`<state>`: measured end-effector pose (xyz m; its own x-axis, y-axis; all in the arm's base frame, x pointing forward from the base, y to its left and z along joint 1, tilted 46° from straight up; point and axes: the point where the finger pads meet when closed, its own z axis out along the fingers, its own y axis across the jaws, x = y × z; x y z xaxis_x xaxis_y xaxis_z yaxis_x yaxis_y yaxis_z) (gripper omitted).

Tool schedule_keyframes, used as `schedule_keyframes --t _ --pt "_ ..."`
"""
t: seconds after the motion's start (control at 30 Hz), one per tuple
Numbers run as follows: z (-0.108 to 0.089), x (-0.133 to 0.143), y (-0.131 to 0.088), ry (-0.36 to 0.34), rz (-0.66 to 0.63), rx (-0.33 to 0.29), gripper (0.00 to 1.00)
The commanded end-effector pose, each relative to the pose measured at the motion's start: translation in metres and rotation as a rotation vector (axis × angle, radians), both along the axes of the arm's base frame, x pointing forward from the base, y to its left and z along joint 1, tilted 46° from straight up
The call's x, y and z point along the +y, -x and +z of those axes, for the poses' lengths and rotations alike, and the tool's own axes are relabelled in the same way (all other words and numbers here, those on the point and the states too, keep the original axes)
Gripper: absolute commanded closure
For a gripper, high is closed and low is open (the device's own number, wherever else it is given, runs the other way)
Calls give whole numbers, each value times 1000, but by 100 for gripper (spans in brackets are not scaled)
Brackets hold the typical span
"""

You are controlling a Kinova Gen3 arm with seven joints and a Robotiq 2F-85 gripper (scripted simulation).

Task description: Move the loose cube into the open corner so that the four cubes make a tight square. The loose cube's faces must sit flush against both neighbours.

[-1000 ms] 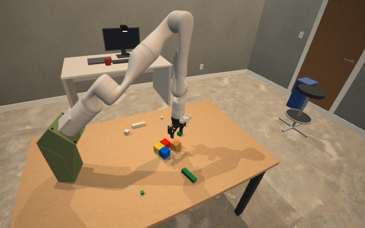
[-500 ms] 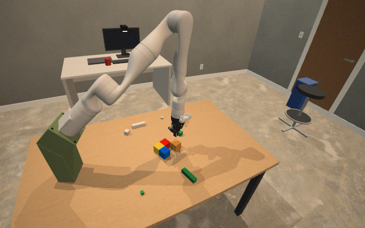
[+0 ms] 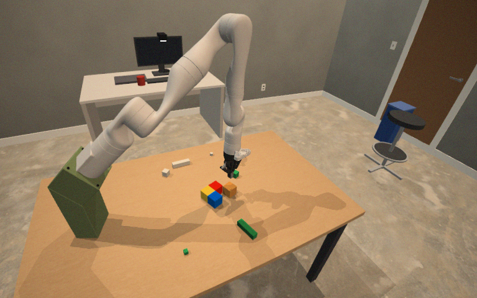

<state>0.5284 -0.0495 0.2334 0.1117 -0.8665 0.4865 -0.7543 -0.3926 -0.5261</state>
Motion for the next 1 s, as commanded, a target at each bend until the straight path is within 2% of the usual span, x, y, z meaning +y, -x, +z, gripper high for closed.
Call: schedule_keyframes --t 0.0,0.27,0.43,0.5,0.67,0.97 --pt "0 0 0 0 0 -1 90" --pt "1 1 -2 -2 0 -1 90" --pt "12 9 -22 -8 -4 -2 90" --pt "12 9 -22 -8 -4 -2 90" --pt "26 20 -39 -3 -2 -2 90" --pt "28 22 -41 -2 -1 -2 90"
